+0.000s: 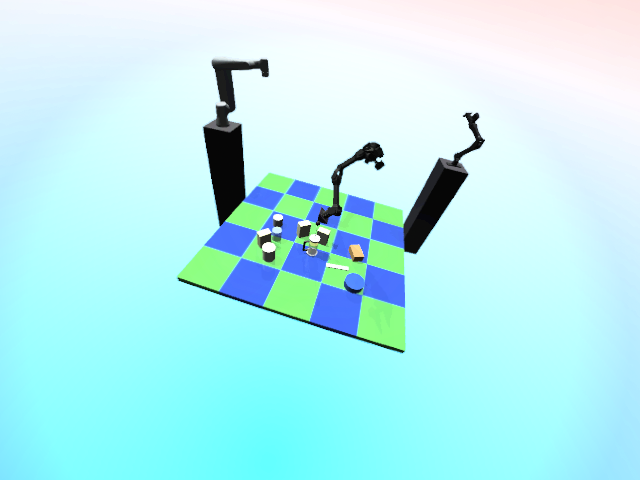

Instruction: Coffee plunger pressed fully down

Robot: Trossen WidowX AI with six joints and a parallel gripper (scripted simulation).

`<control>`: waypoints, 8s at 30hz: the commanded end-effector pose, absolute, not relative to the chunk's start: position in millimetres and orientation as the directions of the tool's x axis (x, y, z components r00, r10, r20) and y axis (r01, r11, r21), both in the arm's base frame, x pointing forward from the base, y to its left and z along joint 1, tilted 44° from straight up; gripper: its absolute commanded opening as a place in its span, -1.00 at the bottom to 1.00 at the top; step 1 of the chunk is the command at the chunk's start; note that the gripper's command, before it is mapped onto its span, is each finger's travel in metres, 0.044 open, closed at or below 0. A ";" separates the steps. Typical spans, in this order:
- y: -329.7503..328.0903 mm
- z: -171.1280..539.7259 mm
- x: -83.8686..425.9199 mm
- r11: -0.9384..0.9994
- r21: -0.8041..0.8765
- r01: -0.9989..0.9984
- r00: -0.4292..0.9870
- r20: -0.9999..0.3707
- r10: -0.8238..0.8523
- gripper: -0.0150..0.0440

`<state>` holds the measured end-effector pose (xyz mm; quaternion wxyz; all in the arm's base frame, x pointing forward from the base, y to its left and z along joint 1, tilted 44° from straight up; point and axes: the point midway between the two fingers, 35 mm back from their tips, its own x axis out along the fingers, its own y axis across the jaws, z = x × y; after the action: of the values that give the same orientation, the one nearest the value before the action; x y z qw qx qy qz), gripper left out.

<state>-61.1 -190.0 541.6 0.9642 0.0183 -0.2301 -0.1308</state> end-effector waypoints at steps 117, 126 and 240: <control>-189.6 169.6 341.0 0.730 0.681 0.061 0.888 -0.370 0.272 -0.11; -188.1 167.4 341.6 0.730 0.681 0.061 0.888 -0.371 0.272 -0.11; -131.1 93.6 363.3 0.729 0.682 0.059 0.890 -0.367 0.272 -0.11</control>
<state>362.9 -136.4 99.1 0.9069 0.3569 0.2175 0.0540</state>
